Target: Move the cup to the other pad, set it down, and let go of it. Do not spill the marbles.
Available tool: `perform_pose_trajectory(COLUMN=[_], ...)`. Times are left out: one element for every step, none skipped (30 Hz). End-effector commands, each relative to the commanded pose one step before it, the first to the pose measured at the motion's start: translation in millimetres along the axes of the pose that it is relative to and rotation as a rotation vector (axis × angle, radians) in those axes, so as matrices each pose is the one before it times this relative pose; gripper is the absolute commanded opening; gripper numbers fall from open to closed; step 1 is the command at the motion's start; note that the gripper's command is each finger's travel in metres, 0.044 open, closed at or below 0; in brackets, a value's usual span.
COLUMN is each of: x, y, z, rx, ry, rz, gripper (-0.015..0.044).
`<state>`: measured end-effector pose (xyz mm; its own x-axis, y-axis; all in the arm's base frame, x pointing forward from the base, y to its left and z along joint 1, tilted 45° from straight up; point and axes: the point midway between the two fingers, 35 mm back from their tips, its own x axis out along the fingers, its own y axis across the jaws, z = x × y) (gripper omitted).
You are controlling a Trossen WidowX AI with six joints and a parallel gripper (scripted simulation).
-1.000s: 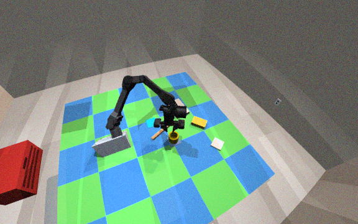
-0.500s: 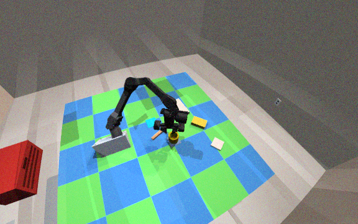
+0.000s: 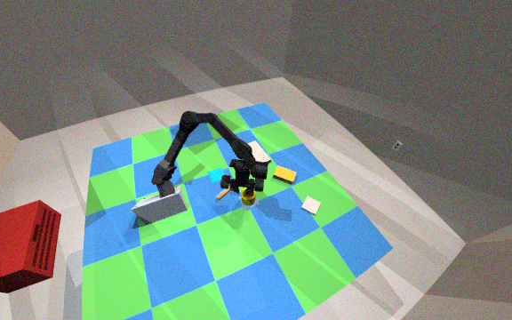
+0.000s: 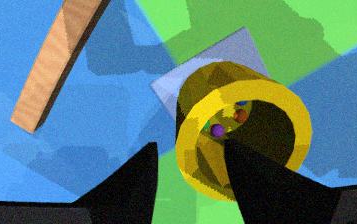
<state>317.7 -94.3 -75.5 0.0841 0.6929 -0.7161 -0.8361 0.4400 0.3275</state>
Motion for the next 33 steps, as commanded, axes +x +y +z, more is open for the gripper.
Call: perform_pose_trajectory(x=[7.82,1.62,1.62,1.62,1.62,1.61,1.61,1.61,1.61,1.60,1.60,1.60,1.60,1.60,1.59,1.59,1.26,0.76,0.26,0.00,0.00,0.00,-1.69,0.00,0.00,0.00,0.00,0.00,0.00,0.00,0.00,0.00,0.00], y=[1.01,0.05,0.06,0.07,0.08,0.09,0.10,0.10,0.11,0.12,0.13,0.14,0.15,0.16,0.17,0.18,0.15,0.09,0.03,0.00,0.00,0.00,-0.50,0.00,0.00,0.00,0.00,0.00,0.00,0.00,0.00,0.00,0.00], z=[-0.06,0.02,0.02,0.02,0.02,0.02,0.02,0.02,0.02,0.02,0.02,0.02,0.02,0.02,0.02,0.02,0.01,0.01,0.00,0.00,0.00,0.00,-0.17,0.00,0.00,0.00,0.00,0.00,0.00,0.00,0.00,0.00,0.00], rx=[0.0059,0.0000,0.0000,0.0000,0.0000,0.0000,0.0000,0.0000,0.0000,0.0000,0.0000,0.0000,0.0000,0.0000,0.0000,0.0000,0.0000,0.0000,0.0000,0.0000,0.0000,0.0000,-0.0044,0.0000,0.0000,0.0000,0.0000,0.0000,0.0000,0.0000,0.0000,0.0000,0.0000], ry=[-0.00599,-0.00009,-0.00010,-0.00010,-0.00011,-0.00011,-0.00012,-0.00013,-0.00013,-0.00014,-0.00014,-0.00015,-0.00015,-0.00016,-0.00017,-0.00017,-0.00014,-0.00009,-0.00003,0.00000,0.00000,0.00000,0.00571,0.00000,0.00000,0.00000,0.00000,0.00000,0.00000,0.00000,0.00000,0.00000,0.00000], rz=[0.00359,0.00005,0.00005,0.00006,0.00006,0.00007,0.00008,0.00008,0.00009,0.00009,0.00010,0.00011,0.00011,0.00012,0.00013,0.00013,0.00011,0.00007,0.00002,0.00000,0.00000,0.00000,-0.00055,0.00000,0.00000,0.00000,0.00000,0.00000,0.00000,0.00000,0.00000,0.00000,0.00000], gripper=[0.0166,0.0166,0.0166,0.0166,0.0166,0.0166,0.0166,0.0166,0.0166,0.0166,0.0166,0.0166,0.0166,0.0166,0.0166,0.0166,0.0166,0.0166,0.0166,0.0166,0.0166,0.0166,0.0160,0.0153,0.0147,0.0140,0.0133,0.0127,0.0120,0.0113,0.0107,0.0100,0.0093])
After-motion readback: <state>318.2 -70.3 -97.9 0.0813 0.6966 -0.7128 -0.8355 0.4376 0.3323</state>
